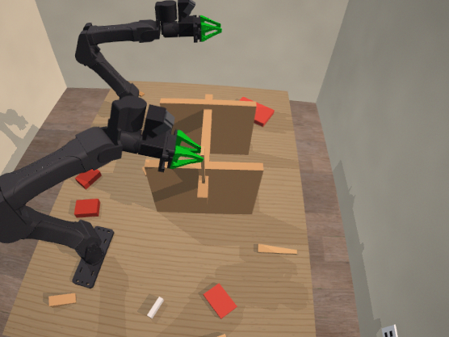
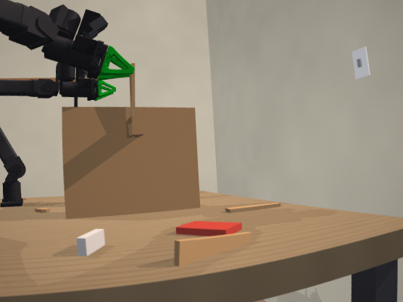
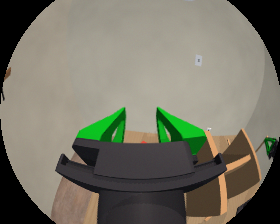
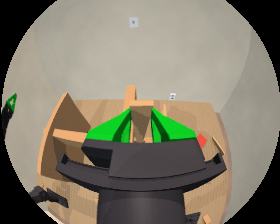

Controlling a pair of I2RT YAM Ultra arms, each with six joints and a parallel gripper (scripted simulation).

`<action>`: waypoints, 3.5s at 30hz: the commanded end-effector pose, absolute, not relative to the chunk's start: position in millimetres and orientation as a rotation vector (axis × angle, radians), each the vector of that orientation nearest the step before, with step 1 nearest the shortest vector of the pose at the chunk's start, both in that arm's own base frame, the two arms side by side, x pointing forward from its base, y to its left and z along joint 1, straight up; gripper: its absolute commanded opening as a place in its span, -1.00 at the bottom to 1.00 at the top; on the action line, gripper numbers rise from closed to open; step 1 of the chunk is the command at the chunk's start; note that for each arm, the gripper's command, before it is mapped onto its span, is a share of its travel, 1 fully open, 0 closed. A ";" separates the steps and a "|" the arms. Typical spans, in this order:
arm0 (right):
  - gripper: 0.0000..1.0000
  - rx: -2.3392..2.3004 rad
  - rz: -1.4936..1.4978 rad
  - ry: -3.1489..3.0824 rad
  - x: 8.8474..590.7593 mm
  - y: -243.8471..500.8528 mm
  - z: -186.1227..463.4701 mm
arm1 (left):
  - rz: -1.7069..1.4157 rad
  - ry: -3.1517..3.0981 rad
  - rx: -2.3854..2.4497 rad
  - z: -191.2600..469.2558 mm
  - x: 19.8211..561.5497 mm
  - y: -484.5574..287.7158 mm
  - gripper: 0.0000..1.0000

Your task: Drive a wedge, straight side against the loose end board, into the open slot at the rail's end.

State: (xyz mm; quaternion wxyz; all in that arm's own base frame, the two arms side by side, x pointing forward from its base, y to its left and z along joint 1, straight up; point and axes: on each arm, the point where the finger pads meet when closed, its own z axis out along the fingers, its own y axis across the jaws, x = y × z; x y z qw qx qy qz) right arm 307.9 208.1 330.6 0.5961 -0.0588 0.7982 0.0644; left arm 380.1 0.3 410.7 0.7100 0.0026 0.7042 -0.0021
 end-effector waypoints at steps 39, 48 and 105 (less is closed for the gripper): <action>-0.97 -0.107 0.163 1.832 308.9 204.8 338.8 | -0.008 1.498 0.013 438.8 369.8 -0.9 -0.16; -0.97 -0.107 0.166 1.831 307.3 204.0 330.0 | -0.008 1.498 0.013 438.8 369.8 -0.9 -0.16; -0.24 -0.111 0.179 1.816 308.1 207.8 310.2 | -0.008 1.498 0.013 438.8 369.8 -0.9 -0.16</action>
